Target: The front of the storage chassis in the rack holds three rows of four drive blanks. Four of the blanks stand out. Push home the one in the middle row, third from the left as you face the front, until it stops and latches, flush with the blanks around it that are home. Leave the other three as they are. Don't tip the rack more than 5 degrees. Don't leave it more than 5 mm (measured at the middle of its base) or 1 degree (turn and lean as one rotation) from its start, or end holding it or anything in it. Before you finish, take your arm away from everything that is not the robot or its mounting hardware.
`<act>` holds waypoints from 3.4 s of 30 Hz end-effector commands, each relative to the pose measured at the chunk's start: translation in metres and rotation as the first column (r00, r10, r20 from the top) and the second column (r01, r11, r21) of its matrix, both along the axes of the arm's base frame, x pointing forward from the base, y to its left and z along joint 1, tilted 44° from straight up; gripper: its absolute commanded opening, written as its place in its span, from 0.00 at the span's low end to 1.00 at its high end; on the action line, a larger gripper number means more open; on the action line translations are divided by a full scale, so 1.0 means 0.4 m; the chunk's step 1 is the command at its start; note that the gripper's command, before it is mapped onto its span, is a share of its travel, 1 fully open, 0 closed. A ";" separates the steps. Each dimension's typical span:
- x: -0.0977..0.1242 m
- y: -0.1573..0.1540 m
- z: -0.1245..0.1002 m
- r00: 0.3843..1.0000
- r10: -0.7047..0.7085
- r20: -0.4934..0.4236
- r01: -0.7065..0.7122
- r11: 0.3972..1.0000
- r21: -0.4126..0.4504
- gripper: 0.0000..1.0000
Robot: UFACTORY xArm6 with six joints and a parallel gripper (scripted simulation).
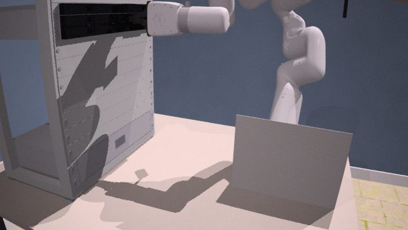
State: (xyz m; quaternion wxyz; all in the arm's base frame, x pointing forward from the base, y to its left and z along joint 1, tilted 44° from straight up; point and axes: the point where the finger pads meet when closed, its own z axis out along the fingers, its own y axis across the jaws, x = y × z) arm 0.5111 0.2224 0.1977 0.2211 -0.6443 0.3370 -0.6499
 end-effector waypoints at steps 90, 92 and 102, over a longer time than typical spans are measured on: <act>-0.099 0.017 0.011 1.000 0.001 0.003 -0.001 1.000 0.002 0.00; -0.128 0.022 0.012 1.000 0.001 0.003 -0.001 1.000 0.002 0.00; -0.198 0.033 0.016 1.000 0.001 0.003 -0.001 1.000 0.002 0.00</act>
